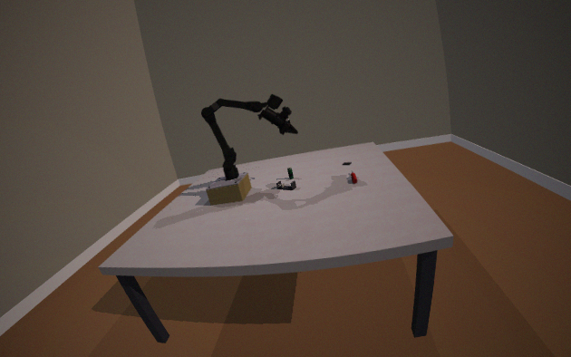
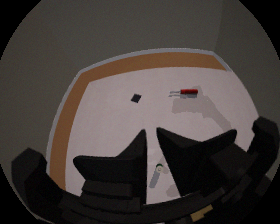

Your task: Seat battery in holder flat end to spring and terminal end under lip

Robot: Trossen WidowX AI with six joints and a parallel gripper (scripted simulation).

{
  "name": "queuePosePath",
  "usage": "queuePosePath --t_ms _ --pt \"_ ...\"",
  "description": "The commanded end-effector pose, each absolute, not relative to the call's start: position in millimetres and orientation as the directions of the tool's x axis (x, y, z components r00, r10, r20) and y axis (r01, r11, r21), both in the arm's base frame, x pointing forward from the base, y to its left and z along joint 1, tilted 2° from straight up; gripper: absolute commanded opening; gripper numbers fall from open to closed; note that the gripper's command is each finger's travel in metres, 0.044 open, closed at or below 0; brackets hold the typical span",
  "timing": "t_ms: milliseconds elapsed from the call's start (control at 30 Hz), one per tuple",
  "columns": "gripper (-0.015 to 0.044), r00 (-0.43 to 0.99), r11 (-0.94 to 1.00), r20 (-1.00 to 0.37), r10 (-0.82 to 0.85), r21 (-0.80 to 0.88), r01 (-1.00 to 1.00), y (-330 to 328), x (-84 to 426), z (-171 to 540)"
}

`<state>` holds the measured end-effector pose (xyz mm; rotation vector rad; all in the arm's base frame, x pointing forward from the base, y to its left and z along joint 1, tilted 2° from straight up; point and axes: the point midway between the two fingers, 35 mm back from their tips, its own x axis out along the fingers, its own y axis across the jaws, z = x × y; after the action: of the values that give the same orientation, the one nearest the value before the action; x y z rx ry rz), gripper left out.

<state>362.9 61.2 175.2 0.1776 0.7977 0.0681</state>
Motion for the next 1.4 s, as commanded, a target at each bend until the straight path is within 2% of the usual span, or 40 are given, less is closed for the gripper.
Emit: queuePosePath --t_ms 0,100,200,267,467,700,1367 --pt "0.0 0.484 0.983 -0.865 0.131 0.178 0.053 81.2 353.9 131.0" --pt "0.0 0.265 0.986 -0.959 0.101 0.132 0.099 95.4 337.4 97.1" --pt "0.0 0.051 0.989 -0.997 0.05 0.057 0.134 106.2 317.4 71.1" --pt "0.0 0.001 0.99 -0.999 0.035 0.035 0.139 108.3 312.4 66.0" --pt "0.0 0.001 0.99 -0.999 0.035 0.035 0.139 108.9 313.3 58.3" --pt "0.0 0.001 0.99 -0.999 0.036 0.035 0.139 111.0 312.3 -12.5" --pt "0.0 0.001 0.99 -0.999 0.033 0.033 0.139 84.8 310.3 -15.2"
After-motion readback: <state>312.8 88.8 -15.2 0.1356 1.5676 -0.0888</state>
